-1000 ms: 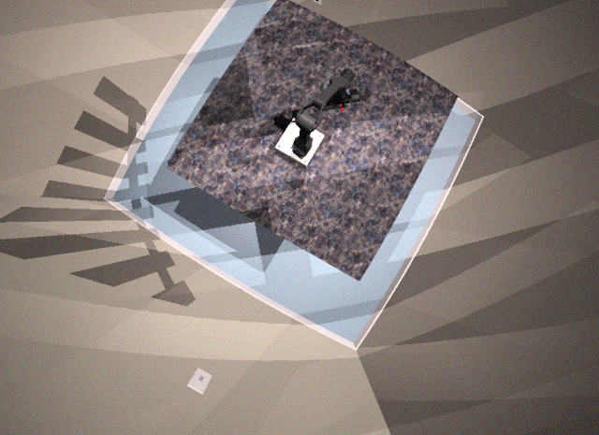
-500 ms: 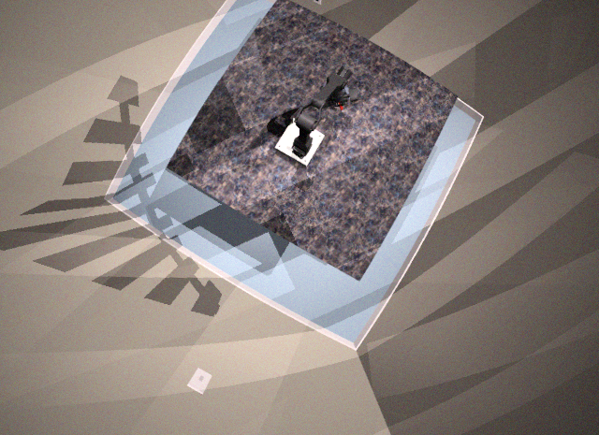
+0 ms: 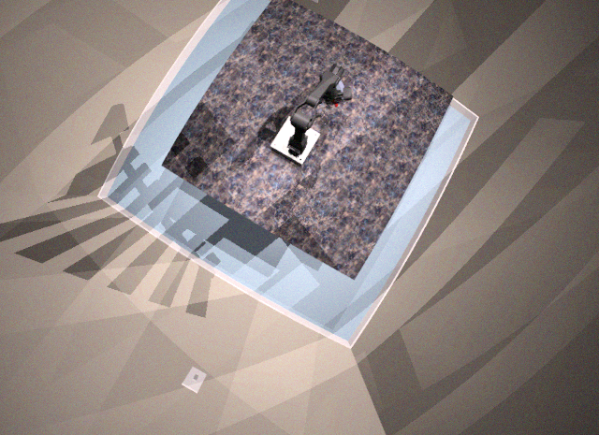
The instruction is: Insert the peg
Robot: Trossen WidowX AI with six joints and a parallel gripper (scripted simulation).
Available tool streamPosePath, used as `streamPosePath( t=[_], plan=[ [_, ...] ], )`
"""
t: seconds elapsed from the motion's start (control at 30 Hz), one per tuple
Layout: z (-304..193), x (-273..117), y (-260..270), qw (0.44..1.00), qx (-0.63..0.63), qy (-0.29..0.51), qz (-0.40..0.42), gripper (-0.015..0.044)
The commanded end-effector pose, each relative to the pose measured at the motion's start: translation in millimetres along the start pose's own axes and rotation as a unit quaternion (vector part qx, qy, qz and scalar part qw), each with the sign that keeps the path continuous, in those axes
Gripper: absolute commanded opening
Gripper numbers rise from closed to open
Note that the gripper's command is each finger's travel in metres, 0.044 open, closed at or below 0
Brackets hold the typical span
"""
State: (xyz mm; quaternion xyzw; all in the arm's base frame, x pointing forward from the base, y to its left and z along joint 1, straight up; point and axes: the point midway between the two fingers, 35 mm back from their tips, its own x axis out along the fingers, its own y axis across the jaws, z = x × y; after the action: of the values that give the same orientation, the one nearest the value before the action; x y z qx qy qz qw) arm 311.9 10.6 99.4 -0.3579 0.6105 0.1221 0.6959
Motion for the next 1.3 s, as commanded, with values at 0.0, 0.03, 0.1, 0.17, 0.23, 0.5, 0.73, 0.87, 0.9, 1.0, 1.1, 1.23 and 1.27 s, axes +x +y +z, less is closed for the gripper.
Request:
streamPosePath(
  t=[0.0,0.03,0.1,0.17,0.23,0.5,0.73,0.87,0.9,1.0,1.1,1.23,1.27],
  plan=[
    [0.6,0.4,2.2,1.000,0.013,0.001,-0.005,0.0000],
    [1.1,0.2,2.6,1.000,0.017,0.001,-0.006,0.0000],
    [2.3,-0.3,3.4,1.000,0.024,0.000,-0.009,0.0000],
    [3.4,-0.8,4.3,0.999,0.032,-0.001,-0.011,0.0000],
    [4.5,-1.3,5.1,0.999,0.039,-0.003,-0.013,0.0000],
    [9.0,-3.3,8.5,0.997,0.068,-0.008,-0.022,0.0000],
    [12.9,-5.2,11.6,0.995,0.094,-0.013,-0.030,0.0000],
    [15.1,-6.3,13.4,0.993,0.109,-0.016,-0.034,0.0000],
    [15.6,-6.5,13.9,0.993,0.112,-0.017,-0.035,0.0000],
    [17.3,-7.4,15.3,0.991,0.123,-0.020,-0.038,0.0000],
    [18.9,-8.2,16.7,0.990,0.134,-0.023,-0.041,0.0000],
    [21.1,-9.4,18.5,0.987,0.149,-0.027,-0.045,0.0000],
    [21.6,-9.7,19.0,0.987,0.153,-0.028,-0.045,0.0000]
  ],
)
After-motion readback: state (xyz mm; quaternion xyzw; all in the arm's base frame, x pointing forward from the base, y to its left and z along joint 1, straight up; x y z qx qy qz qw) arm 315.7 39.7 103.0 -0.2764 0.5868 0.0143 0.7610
